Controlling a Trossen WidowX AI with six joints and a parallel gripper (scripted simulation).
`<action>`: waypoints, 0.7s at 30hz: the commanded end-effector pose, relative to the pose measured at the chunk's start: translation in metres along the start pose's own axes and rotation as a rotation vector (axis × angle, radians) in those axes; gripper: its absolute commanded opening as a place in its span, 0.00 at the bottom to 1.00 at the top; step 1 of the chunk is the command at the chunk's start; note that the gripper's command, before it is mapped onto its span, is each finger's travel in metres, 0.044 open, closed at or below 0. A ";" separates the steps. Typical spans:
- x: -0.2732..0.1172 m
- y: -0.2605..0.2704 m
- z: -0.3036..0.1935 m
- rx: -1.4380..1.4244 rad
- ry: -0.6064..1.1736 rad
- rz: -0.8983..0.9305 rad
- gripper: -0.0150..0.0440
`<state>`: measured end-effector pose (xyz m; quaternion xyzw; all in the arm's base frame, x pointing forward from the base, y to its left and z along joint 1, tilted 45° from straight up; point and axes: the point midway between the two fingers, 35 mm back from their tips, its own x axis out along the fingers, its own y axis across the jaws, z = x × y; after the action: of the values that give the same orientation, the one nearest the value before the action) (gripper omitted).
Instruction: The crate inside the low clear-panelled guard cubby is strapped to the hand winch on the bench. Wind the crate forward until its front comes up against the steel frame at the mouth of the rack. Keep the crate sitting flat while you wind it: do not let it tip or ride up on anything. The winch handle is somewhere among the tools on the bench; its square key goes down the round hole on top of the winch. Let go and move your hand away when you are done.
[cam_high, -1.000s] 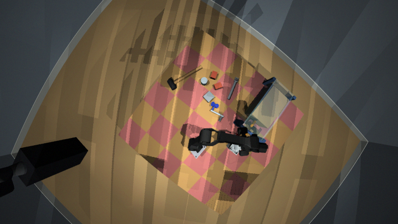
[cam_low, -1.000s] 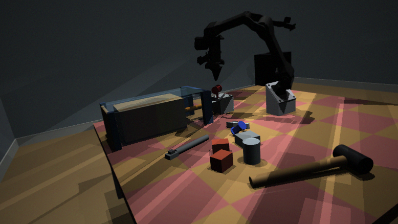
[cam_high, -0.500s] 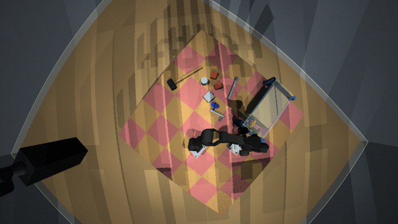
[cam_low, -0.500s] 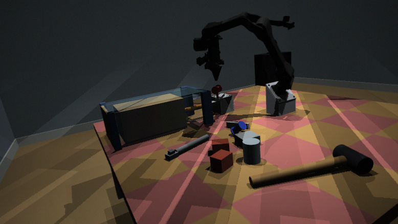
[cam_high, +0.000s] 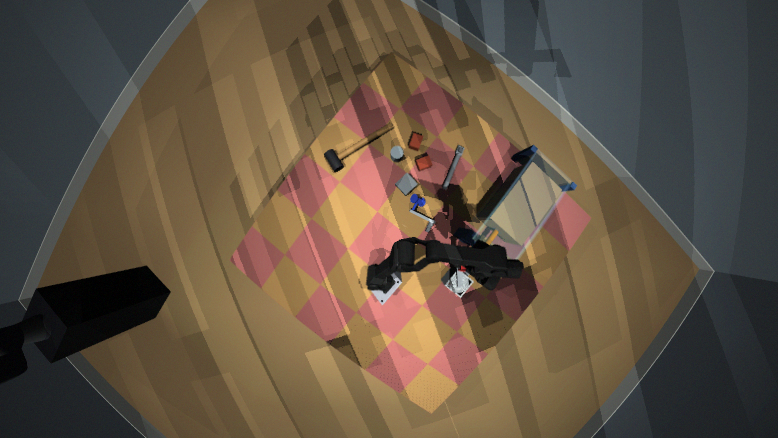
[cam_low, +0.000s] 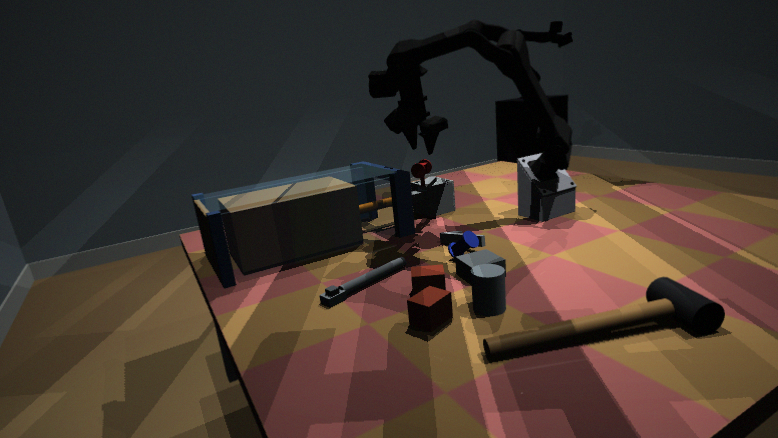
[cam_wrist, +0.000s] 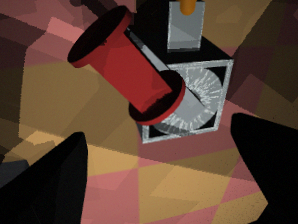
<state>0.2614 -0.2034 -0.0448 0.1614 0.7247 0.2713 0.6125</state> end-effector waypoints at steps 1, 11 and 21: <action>-0.008 -0.001 0.002 -0.598 0.173 -0.076 0.97; -0.008 -0.001 0.002 -0.615 0.178 -0.076 1.00; 0.002 0.000 0.005 -0.615 0.177 -0.077 1.00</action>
<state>0.2653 -0.2043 -0.0436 -0.0813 0.6653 0.4657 0.5778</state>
